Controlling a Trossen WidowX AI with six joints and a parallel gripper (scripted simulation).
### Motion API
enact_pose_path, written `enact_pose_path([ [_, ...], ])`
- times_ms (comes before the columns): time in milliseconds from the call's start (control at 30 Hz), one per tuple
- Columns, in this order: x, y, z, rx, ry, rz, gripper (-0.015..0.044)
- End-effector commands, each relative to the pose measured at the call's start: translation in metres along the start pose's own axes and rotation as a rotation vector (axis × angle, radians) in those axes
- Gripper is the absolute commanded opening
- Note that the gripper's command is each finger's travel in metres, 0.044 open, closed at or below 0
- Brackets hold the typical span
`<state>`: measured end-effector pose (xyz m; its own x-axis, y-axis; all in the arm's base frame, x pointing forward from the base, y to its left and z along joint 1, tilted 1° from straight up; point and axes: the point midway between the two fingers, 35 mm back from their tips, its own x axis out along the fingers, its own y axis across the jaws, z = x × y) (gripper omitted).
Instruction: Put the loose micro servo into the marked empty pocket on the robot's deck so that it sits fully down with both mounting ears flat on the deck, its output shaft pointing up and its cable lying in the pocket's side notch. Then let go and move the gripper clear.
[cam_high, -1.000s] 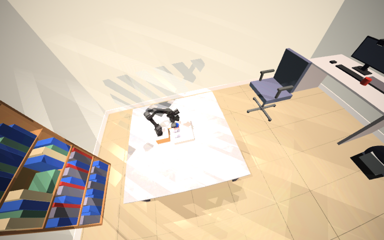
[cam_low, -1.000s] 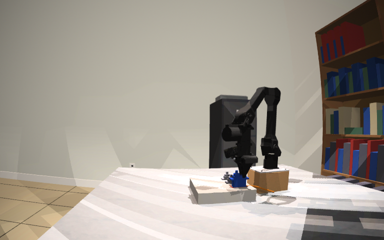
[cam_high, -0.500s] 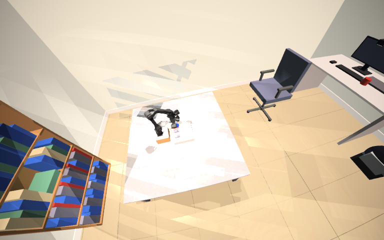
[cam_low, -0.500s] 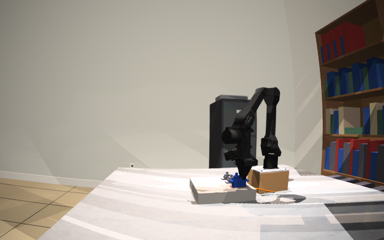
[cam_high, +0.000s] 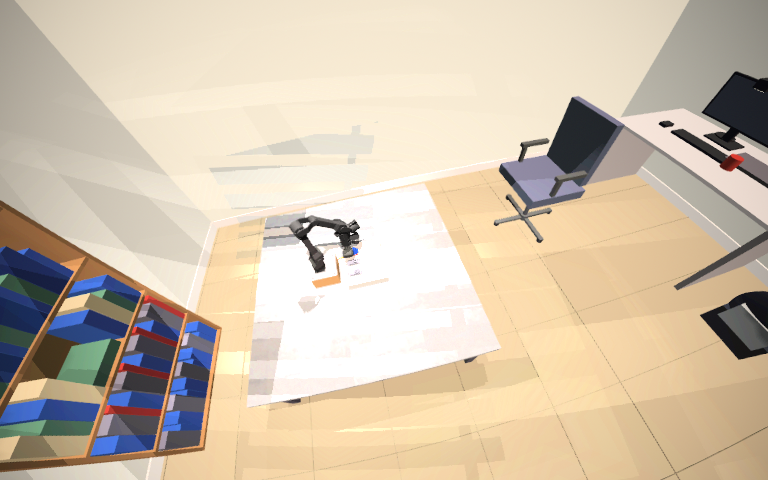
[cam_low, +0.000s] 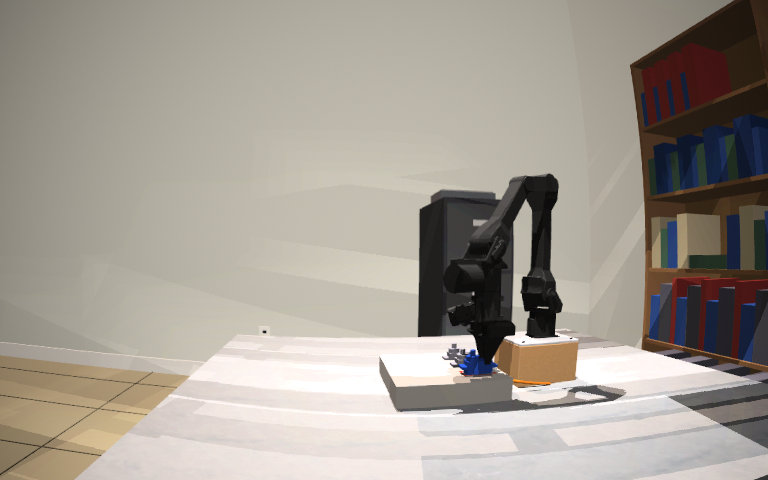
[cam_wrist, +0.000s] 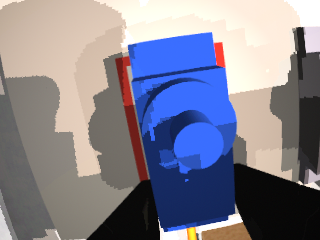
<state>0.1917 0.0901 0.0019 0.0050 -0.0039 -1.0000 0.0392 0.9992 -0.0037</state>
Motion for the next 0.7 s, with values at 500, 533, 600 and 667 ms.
enact_pose_path([
  [500,0.014,0.0,0.0,0.001,0.002,-0.002,0.0],
  [533,0.015,0.0,0.0,0.001,0.002,-0.002,0.0],
  [600,0.012,0.0,0.0,0.001,0.002,-0.002,0.0053],
  [667,0.012,0.0,0.0,0.001,0.002,-0.002,0.0105],
])
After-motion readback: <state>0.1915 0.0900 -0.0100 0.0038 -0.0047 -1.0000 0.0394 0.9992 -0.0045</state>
